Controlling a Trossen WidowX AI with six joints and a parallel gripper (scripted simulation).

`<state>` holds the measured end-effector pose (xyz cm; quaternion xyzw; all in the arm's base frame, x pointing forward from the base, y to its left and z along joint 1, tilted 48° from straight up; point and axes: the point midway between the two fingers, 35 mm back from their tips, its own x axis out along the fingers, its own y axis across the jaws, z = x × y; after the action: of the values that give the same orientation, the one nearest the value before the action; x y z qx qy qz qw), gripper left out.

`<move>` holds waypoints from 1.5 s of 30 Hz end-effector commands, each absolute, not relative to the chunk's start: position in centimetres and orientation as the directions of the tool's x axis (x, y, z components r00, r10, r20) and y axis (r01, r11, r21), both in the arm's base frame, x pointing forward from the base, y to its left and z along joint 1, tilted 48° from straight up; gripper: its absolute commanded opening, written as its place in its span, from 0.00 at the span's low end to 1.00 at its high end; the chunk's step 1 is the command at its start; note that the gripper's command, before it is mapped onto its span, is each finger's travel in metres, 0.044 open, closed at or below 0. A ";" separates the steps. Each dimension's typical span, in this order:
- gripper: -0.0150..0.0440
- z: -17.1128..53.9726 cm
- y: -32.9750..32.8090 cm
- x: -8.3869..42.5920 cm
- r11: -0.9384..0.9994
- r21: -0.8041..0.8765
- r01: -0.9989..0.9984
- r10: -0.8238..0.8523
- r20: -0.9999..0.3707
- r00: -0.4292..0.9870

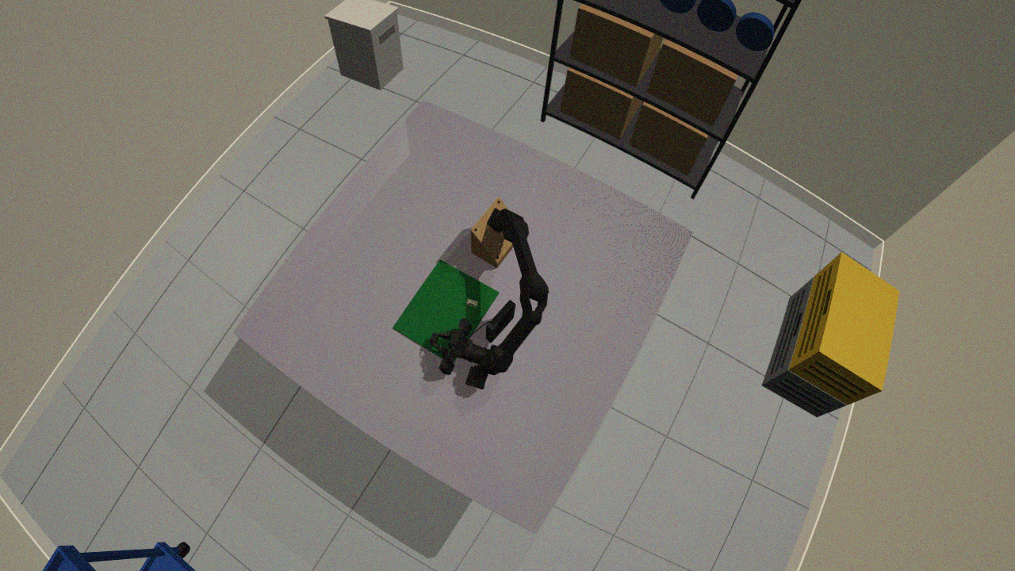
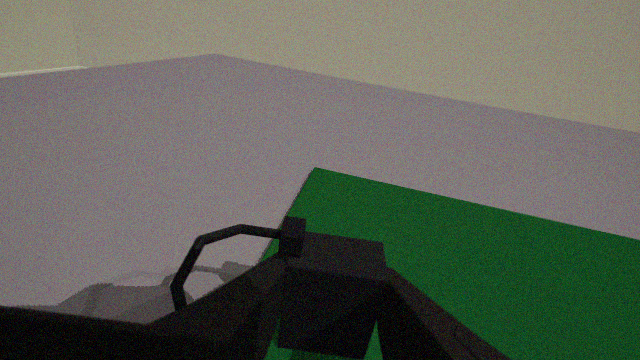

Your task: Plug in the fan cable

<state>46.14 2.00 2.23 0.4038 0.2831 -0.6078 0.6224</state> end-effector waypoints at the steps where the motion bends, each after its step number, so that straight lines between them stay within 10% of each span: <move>1: 0.25 2.3 1.9 46.1 -0.066 0.159 0.985 -0.528 -0.843 0.101; 14: 0.25 2.3 1.9 46.1 -0.066 0.159 0.985 -0.528 -0.843 0.101; 22: 0.60 2.2 2.0 46.1 -0.065 0.158 0.985 -0.528 -0.843 0.101; 45: 0.60 2.3 2.0 46.1 -0.065 0.158 0.985 -0.528 -0.843 0.101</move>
<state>46.13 2.02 2.23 0.4037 0.2834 -0.6077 0.6224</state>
